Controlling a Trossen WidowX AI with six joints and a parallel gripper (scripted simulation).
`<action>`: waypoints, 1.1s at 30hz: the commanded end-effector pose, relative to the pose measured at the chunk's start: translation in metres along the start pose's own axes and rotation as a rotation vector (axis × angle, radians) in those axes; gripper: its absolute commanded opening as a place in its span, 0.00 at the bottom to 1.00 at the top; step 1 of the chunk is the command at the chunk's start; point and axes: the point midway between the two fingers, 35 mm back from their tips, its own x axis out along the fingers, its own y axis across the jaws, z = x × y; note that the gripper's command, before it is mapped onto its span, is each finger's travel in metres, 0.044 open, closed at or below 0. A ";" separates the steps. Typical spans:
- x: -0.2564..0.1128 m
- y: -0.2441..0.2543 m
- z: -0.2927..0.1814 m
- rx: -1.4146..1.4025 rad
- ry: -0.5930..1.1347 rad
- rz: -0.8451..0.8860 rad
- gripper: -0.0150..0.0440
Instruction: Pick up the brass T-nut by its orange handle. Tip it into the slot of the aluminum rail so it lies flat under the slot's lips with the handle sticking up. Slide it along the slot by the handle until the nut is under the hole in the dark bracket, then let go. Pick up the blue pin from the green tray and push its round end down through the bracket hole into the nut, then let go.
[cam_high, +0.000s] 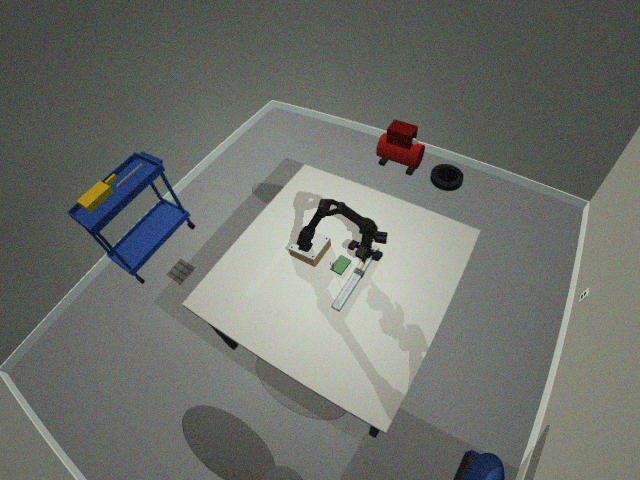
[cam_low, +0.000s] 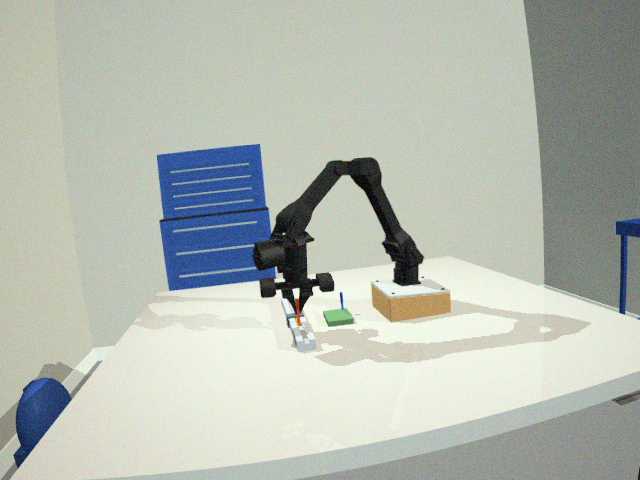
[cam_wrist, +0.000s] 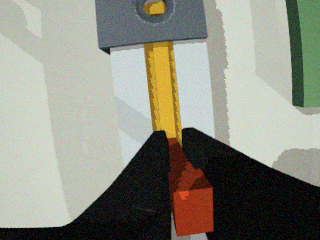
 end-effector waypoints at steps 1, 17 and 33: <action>0.001 0.000 0.003 -0.006 -0.003 0.001 0.00; 0.002 0.000 0.005 0.000 -0.001 -0.002 0.00; 0.002 0.000 0.005 0.000 -0.001 -0.002 0.40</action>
